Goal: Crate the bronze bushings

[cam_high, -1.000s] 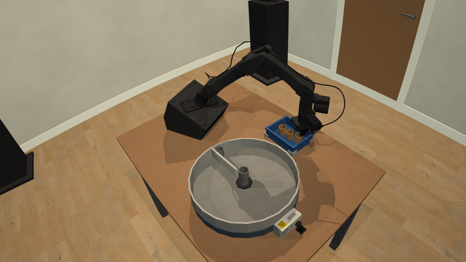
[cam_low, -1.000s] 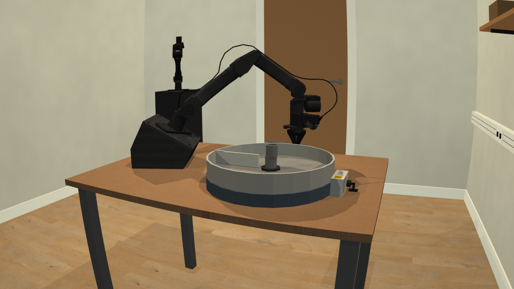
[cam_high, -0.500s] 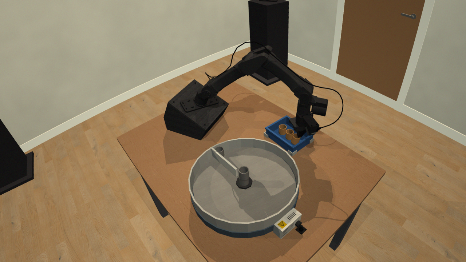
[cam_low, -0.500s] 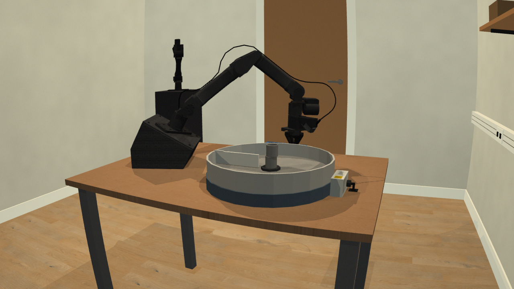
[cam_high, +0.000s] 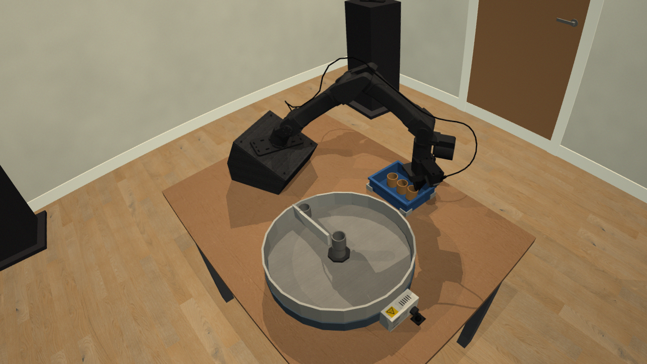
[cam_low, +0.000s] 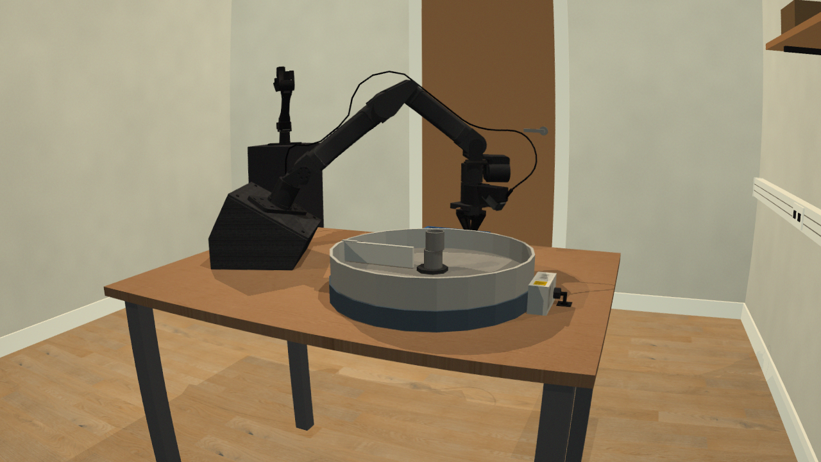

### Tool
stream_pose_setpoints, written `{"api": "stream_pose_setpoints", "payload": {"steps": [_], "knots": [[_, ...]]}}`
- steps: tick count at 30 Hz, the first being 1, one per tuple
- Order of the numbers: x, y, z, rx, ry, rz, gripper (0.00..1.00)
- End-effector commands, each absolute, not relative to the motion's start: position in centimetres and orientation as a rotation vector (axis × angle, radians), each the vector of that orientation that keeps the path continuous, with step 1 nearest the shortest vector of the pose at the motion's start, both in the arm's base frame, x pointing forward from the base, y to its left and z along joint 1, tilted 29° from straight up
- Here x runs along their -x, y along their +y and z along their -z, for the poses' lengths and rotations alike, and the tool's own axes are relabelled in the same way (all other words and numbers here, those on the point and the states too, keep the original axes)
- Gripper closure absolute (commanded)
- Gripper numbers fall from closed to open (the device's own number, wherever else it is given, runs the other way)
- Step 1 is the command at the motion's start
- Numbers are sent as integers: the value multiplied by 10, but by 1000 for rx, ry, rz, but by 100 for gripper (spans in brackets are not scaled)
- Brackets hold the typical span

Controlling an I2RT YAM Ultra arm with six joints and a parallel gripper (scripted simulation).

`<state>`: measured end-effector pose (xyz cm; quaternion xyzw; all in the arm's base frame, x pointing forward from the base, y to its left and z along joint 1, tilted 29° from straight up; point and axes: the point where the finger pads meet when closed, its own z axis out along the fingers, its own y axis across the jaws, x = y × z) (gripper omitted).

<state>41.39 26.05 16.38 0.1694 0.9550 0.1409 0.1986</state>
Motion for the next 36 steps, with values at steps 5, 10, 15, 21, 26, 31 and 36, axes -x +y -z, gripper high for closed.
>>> {"api": "stream_pose_setpoints", "payload": {"steps": [5, 10, 15, 21, 26, 31, 36], "knots": [[-416, 262, -192, -457, 2617, -451, 100], [-416, 262, -192, -457, 2617, -451, 100], [-416, 262, -192, -457, 2617, -451, 100], [-417, 262, -193, -457, 2616, -452, 100], [-415, 262, -192, -458, 2626, -443, 100], [-416, 262, -191, -458, 2629, -439, 100], [-416, 262, -191, -458, 2629, -439, 100]]}}
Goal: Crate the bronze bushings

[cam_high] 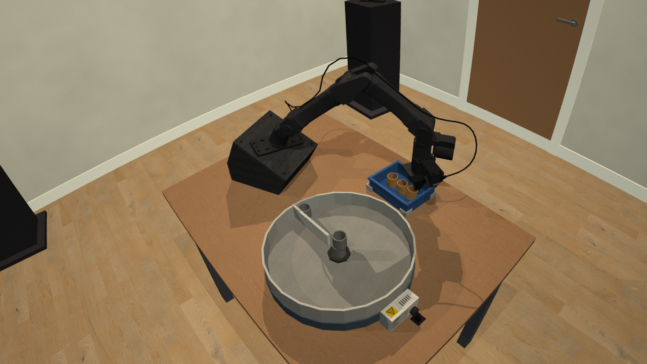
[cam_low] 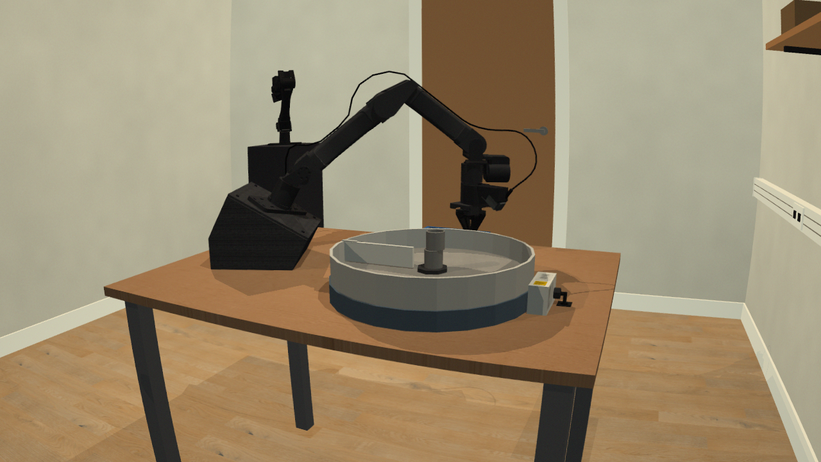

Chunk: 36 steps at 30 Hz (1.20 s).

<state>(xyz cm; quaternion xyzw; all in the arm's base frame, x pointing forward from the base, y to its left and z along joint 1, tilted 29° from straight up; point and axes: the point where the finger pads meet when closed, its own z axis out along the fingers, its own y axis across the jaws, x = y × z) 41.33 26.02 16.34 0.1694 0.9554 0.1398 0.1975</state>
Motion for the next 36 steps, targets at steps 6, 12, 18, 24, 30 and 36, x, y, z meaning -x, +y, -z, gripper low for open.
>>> {"api": "stream_pose_setpoints", "payload": {"steps": [6, 12, 18, 24, 30, 36], "knots": [[-416, 262, -191, -458, 2629, -439, 100], [-416, 262, -191, -458, 2629, -439, 100], [-416, 262, -191, -458, 2629, -439, 100], [-416, 262, -191, -458, 2629, -439, 100], [-416, 262, -190, -458, 2630, -439, 100], [-418, 264, -181, -460, 2646, -423, 100]]}}
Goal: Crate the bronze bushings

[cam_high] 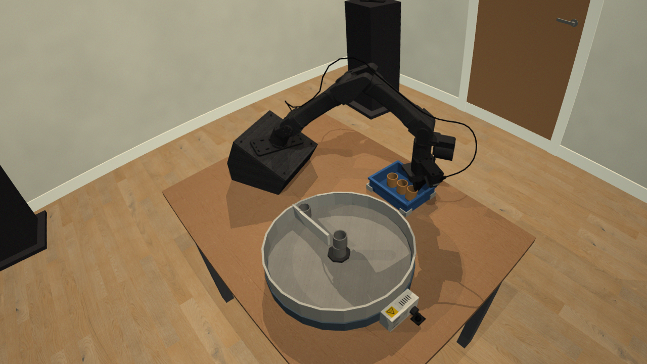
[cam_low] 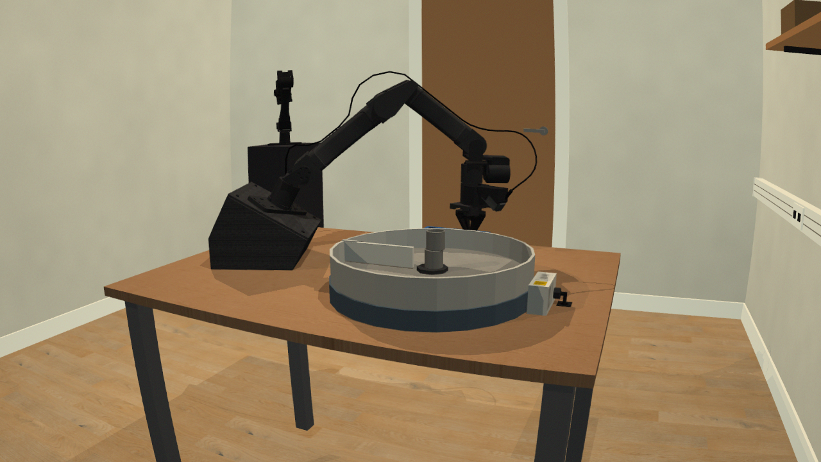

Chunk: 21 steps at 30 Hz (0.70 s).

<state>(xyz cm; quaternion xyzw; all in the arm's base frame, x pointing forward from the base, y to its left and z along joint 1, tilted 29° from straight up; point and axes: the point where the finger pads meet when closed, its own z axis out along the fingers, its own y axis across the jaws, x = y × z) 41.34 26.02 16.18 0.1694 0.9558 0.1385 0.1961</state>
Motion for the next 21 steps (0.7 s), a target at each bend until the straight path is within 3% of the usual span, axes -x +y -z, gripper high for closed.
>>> {"api": "stream_pose_setpoints", "payload": {"steps": [1, 21], "knots": [[-418, 264, -181, -460, 2646, -423, 100], [-420, 265, -187, -458, 2631, -437, 100]]}}
